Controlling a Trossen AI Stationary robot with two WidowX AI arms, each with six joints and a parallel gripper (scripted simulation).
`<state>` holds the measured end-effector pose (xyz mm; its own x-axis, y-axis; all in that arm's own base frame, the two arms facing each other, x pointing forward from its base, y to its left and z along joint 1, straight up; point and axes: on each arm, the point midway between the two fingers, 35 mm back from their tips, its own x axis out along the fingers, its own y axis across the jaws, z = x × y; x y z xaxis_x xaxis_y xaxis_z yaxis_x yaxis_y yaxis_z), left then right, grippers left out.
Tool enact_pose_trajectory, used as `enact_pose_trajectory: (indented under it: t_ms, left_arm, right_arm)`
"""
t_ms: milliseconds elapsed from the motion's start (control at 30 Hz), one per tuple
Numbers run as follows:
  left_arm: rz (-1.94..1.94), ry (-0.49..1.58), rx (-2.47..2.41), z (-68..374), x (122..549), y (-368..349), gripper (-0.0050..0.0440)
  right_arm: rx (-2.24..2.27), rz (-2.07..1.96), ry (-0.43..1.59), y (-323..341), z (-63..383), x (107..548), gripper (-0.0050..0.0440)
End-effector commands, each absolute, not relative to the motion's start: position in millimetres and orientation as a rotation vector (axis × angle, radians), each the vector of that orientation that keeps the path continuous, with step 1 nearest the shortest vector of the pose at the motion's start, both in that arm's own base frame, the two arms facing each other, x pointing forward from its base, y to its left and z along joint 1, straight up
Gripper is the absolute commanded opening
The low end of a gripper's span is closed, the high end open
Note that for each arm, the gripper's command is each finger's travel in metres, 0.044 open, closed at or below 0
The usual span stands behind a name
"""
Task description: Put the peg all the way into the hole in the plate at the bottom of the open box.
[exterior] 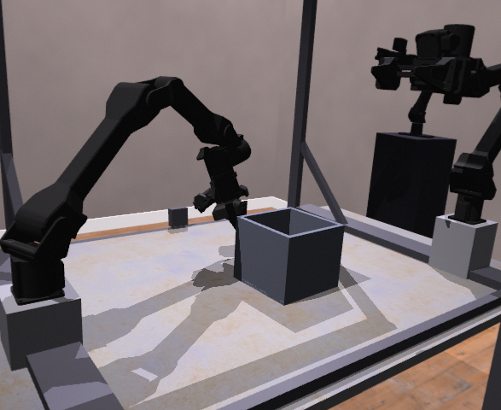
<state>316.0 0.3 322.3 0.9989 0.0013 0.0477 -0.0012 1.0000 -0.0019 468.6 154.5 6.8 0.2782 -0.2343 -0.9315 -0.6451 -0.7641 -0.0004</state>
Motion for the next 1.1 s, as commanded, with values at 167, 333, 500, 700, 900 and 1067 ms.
enact_pose_trajectory:
  t_ms: [167, 333, 500, 700, 900, 1067]
  left_arm:
    - [-0.004, -0.048, 0.0, 321.7, 314.9, -1.0, 0.044]
    - [-0.004, -0.048, 0.0, 321.7, 314.9, -1.0, 0.044]
    - [-0.004, -0.048, 0.0, 321.7, 314.9, -1.0, 0.044]
    - [-0.004, -0.048, 0.0, 321.7, 314.9, -1.0, 0.044]
    - [-0.004, -0.048, 0.0, 321.7, 314.9, -1.0, 0.044]
    - [-0.004, -0.048, 0.0, 321.7, 314.9, -1.0, 0.044]
  right_arm:
    - [-2.172, 1.489, 0.795, 152.5, 0.7, 468.2, 0.0065]
    - [-2.172, 1.489, 0.794, 153.1, -0.3, 467.4, 0.0065]
    - [-2.185, 1.434, 0.762, 156.9, 20.2, 476.5, 0.0126]
    - [-2.185, 1.434, 0.762, 156.9, 20.2, 476.5, 0.0126]
    - [-2.184, 1.44, 0.765, 156.4, 18.8, 475.3, 0.0126]
    - [-2.184, 1.44, 0.765, 156.4, 18.8, 475.3, 0.0126]
